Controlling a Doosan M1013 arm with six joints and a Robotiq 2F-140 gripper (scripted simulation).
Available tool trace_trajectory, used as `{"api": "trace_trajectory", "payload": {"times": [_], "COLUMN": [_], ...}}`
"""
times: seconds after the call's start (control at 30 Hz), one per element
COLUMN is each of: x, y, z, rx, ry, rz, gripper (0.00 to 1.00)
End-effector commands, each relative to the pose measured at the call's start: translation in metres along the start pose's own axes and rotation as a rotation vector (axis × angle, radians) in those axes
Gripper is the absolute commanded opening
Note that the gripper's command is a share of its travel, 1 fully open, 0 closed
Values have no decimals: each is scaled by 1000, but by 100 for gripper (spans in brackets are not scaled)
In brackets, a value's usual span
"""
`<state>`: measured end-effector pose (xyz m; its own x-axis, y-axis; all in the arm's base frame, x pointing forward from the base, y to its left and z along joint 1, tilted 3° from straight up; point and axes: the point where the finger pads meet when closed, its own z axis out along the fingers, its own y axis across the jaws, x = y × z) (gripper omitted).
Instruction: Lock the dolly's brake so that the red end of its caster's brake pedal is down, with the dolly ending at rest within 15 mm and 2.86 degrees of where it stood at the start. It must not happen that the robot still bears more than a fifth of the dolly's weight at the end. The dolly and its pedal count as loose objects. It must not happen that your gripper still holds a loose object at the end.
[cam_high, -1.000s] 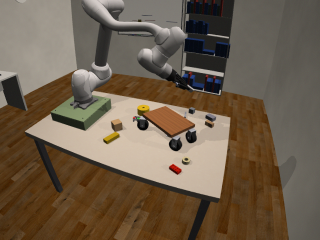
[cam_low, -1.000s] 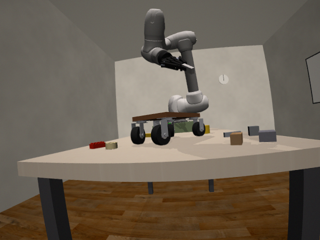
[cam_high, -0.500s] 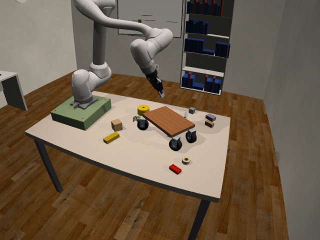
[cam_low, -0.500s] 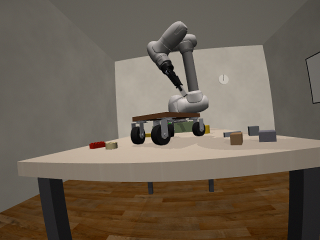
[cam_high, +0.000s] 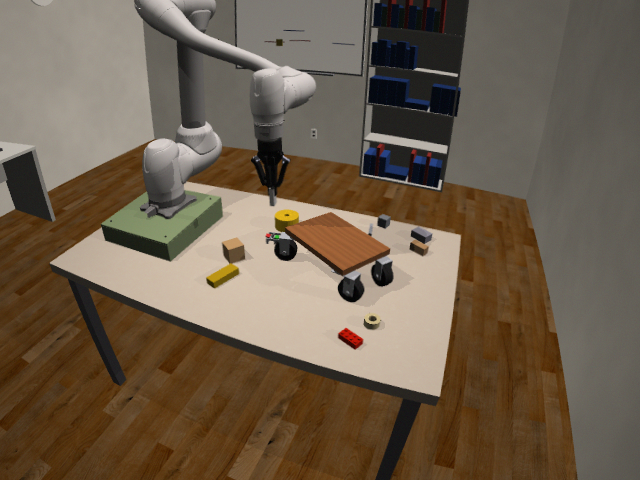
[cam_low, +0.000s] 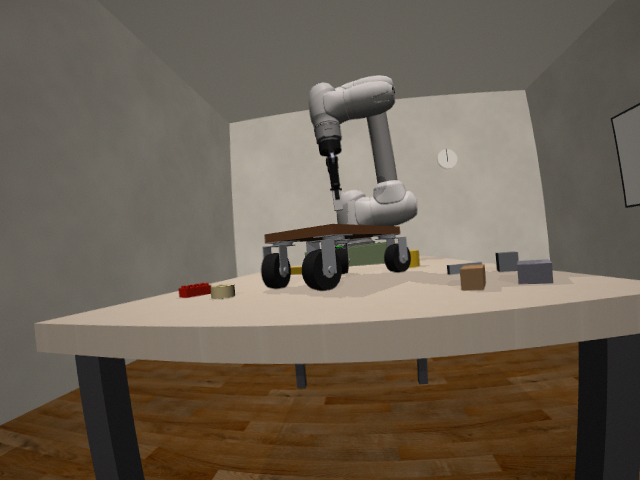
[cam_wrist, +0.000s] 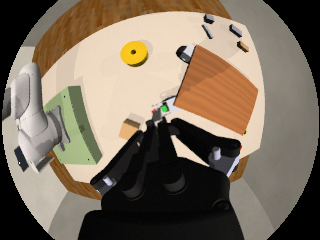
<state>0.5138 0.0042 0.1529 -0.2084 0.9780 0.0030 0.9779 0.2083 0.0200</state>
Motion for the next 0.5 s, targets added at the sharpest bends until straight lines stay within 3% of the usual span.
{"api": "trace_trajectory", "payload": {"times": [0.0, 0.27, 0.4, 0.47], "x": [-10, -11, -12, -12], "y": [-15, -17, -19, -19], "z": [-1, 7, 35, 38], "rx": [21, 23, 24, 24], "ry": [-44, -49, -48, -48], "rz": [-58, -65, -65, -65], "gripper": [0, 0, 0, 0]}}
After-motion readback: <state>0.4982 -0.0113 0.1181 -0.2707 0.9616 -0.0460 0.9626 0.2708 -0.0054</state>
